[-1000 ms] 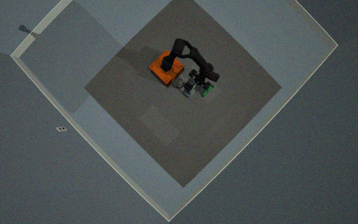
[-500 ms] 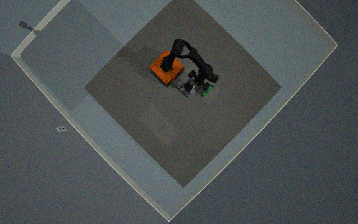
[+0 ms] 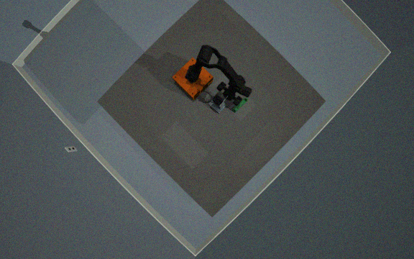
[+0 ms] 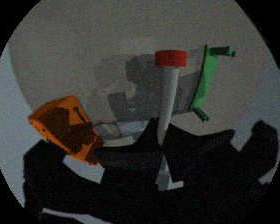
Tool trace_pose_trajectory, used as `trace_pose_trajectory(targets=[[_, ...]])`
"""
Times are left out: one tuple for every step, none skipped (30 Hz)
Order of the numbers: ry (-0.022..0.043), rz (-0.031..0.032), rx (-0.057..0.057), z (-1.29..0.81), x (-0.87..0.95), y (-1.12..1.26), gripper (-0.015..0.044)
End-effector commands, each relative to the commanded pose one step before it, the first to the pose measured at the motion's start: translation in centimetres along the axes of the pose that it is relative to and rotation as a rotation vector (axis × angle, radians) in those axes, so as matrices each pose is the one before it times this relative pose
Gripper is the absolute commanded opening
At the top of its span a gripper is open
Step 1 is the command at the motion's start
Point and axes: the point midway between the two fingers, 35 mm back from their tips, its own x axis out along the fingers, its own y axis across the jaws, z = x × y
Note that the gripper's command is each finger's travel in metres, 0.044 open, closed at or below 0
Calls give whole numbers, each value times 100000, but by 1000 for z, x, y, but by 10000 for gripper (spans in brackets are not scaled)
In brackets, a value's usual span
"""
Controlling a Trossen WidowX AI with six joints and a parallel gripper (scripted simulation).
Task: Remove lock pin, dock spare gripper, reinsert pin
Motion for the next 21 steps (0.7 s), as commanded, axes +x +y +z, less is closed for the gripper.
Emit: trace_pose_trajectory(targets=[[509, -115, -172, -317, 94, 4, 0], [-3, 34, -7, -83, 21, 1, 0], [-3, 27, -5, -65, 17, 1, 0], [-1, 9, -2, -22, 6, 0, 0], [-3, 19, -6, -42, 9, -1, 0], [-5, 38, -11, -84, 19, -3, 0], [-4, 30, -9, -66, 15, -2, 0], [-1, 10, -3, -22, 5, -1, 0], [-2, 19, -5, -41, 11, -1, 0], [-4, 38, -9, -82, 23, -2, 0], [-3, 30, -7, -64, 18, -2, 0], [-1, 10, -2, -22, 6, -1, 0], [-2, 18, -5, -41, 11, -1, 0], [-4, 36, -10, -82, 22, -2, 0], [-3, 29, -8, -65, 17, -2, 0], [-1, 10, -3, -22, 6, 0, 0], [-2, 19, -5, -41, 10, -2, 0], [-4, 38, -10, -82, 20, -3, 0], [-3, 30, -8, -65, 16, -2, 0], [-1, 10, -3, -22, 5, -1, 0], [-2, 20, -5, -41, 11, -2, 0]])
